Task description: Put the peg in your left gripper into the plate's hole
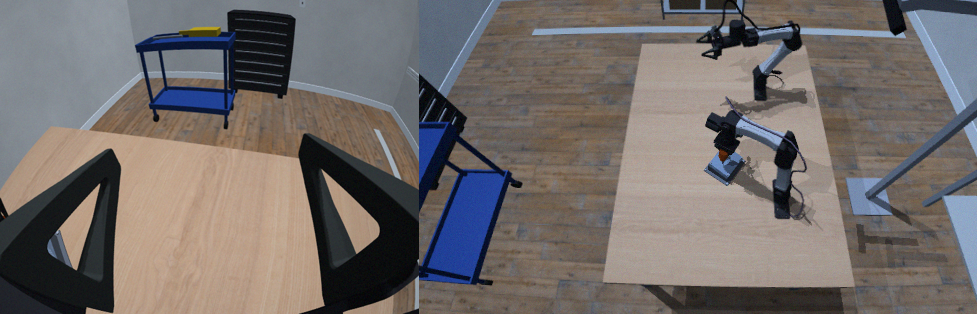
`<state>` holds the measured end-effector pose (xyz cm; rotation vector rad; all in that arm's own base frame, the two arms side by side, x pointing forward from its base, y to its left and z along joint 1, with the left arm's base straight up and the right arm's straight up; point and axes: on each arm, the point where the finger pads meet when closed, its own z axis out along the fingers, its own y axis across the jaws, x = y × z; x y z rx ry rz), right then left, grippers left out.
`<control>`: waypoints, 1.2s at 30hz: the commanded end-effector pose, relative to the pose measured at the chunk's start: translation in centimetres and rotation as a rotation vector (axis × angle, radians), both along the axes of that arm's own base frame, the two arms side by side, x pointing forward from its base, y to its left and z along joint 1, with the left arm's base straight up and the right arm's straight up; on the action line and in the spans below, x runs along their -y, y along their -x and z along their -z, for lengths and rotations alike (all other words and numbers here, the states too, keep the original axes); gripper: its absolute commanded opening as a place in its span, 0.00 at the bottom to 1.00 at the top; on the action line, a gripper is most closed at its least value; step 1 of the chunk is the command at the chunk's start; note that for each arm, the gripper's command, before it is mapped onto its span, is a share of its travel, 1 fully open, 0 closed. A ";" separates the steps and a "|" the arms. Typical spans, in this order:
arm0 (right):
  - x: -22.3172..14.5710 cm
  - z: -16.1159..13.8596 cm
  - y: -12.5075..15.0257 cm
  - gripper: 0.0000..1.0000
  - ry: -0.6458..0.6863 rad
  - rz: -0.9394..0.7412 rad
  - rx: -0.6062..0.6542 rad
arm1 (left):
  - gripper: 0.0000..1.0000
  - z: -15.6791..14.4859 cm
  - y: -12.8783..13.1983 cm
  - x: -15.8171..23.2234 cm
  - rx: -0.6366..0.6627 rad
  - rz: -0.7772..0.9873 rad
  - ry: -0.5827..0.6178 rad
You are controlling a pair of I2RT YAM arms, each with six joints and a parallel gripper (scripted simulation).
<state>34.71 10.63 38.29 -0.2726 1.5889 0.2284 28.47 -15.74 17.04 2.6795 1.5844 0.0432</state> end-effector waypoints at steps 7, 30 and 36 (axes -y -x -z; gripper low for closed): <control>-10.6 1.0 8.1 1.00 0.029 -0.374 0.022 | 0.40 -0.7 0.9 1.2 0.144 0.045 0.042; -19.3 3.4 24.8 1.00 0.047 -0.961 0.044 | 0.40 3.8 1.3 1.7 0.151 0.088 0.044; -19.3 3.5 24.8 1.00 0.046 -0.960 0.043 | 0.40 4.5 2.0 1.1 0.118 0.078 0.024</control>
